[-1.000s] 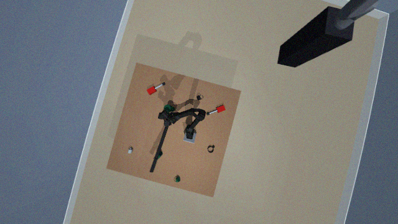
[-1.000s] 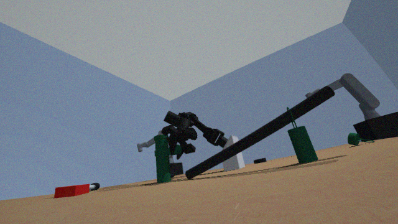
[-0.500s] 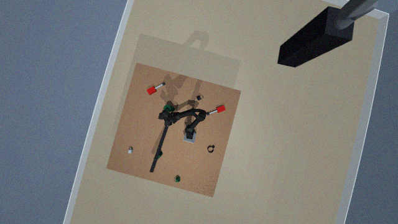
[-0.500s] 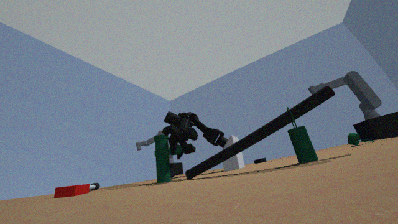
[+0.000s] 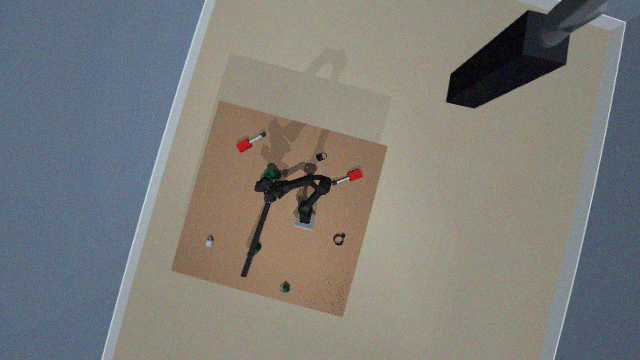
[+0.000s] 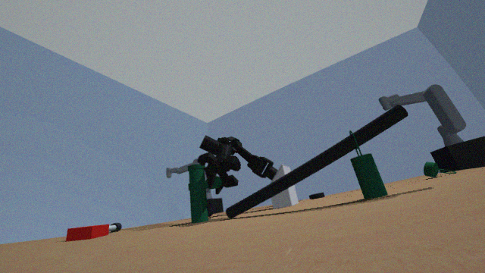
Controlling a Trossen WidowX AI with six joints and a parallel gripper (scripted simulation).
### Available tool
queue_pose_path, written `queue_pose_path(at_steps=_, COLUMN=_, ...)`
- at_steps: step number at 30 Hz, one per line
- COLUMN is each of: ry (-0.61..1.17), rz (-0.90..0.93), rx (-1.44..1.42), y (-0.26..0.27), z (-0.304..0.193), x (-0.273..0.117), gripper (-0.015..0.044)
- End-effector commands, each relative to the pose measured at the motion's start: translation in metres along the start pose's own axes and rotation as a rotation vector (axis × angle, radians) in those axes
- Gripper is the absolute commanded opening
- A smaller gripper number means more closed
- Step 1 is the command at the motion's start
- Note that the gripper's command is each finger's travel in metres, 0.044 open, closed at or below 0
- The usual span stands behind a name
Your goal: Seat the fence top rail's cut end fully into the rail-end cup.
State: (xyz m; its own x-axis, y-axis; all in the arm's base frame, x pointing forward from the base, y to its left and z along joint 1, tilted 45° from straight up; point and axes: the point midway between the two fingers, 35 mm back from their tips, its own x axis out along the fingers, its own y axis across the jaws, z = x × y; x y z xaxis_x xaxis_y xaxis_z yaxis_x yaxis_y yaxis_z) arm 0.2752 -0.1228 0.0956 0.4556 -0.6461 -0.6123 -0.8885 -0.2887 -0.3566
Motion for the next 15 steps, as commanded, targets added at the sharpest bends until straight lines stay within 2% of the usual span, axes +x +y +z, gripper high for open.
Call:
queue_pose_path(at_steps=1, ry=0.0, rz=0.0, rx=0.0, y=0.0, z=0.0, x=0.0, gripper=0.0053)
queue_pose_path(at_steps=15, ry=-0.007, rz=0.004, rx=0.004, y=-0.005, z=0.01, x=-0.007, gripper=0.042)
